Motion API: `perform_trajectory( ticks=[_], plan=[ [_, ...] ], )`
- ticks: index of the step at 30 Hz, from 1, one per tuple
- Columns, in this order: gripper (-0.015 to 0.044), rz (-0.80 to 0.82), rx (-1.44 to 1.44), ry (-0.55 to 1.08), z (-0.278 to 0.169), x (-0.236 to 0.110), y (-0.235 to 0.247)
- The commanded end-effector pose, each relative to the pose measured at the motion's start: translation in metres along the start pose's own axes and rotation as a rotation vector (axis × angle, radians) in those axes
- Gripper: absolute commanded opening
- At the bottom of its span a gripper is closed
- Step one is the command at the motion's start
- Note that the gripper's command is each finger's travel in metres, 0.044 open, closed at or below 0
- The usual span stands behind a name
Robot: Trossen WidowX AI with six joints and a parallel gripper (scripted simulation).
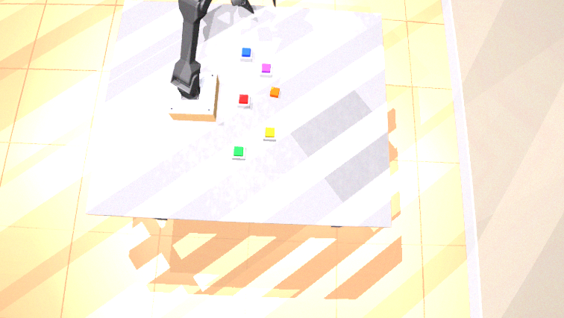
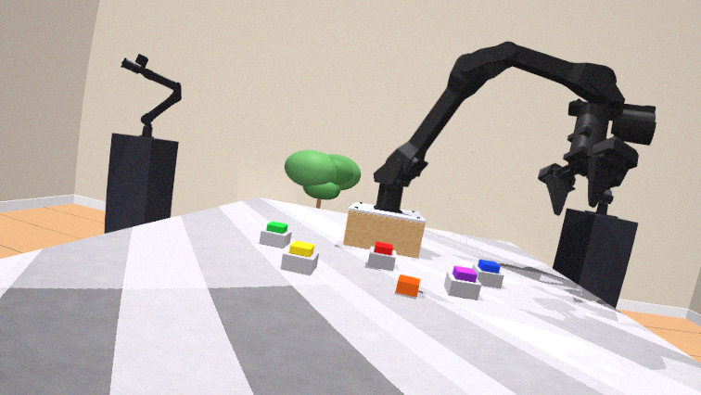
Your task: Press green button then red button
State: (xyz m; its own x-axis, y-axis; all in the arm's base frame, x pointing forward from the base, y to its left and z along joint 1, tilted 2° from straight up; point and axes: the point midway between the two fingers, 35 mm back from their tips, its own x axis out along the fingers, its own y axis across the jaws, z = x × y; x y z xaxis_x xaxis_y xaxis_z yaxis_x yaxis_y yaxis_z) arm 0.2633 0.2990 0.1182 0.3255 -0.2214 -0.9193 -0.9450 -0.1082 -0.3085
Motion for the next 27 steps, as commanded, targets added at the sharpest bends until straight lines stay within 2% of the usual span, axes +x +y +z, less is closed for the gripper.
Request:
perform_trajectory(
  ticks=[1, 7, 13, 20, 27],
  plan=[
    [0.0400, 0.066, 0.122, 0.026, -0.047, 0.024, -0.023],
    [0.0400, 0.173, 0.380, 0.063, -0.143, 0.063, -0.051],
    [0.0400, 0.265, 0.645, 0.087, -0.241, 0.093, -0.049],
    [0.0400, 0.351, 0.960, 0.103, -0.345, 0.115, -0.013],
    [0.0400, 0.408, 1.282, 0.111, -0.427, 0.123, 0.051]
  ],
)
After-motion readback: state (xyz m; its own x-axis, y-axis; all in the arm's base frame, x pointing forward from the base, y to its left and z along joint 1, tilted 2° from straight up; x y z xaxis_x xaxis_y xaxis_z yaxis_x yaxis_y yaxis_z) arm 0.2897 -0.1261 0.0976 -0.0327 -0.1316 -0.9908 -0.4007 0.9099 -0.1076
